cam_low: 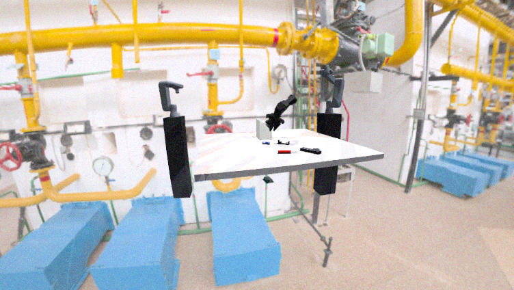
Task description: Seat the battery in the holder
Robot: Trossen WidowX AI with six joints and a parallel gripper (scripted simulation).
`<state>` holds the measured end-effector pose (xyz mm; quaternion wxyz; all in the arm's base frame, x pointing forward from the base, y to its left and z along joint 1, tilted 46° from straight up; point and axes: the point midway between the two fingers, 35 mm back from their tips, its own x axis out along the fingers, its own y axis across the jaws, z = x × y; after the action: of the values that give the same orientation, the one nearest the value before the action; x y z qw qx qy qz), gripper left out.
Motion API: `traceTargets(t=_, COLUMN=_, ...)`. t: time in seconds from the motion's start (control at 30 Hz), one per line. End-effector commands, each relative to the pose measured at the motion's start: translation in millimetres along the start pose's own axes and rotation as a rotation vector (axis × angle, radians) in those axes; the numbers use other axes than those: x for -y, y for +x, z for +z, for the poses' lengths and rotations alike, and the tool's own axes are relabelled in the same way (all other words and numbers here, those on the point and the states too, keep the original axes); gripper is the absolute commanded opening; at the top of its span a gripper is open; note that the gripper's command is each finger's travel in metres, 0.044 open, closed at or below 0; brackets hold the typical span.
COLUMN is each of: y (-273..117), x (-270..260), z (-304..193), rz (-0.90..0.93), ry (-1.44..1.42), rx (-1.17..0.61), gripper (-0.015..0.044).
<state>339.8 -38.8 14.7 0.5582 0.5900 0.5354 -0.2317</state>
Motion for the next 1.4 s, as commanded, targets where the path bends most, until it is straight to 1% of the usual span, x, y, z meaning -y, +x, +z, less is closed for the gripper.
traceTargets(t=0.0, y=21.4, x=26.0, z=2.4, rz=-0.115, ry=0.315, rx=-0.132, gripper=0.0224)
traceTargets(t=0.2, y=51.0, x=71.7, z=-1.9, rz=-0.367, ry=0.916, rx=-0.331, gripper=0.0224)
traceTargets(t=0.27, y=53.5, x=76.2, z=-2.8, rz=-0.398, ry=0.983, rx=-0.350, gripper=0.0224)
traceTargets(t=0.47, y=54.5, x=76.3, z=-3.3, rz=-0.398, ry=0.983, rx=-0.350, gripper=0.0224)
traceTargets(t=1.37, y=92.7, x=83.3, z=-23.6, rz=-0.398, ry=0.983, rx=-0.352, gripper=0.0224)
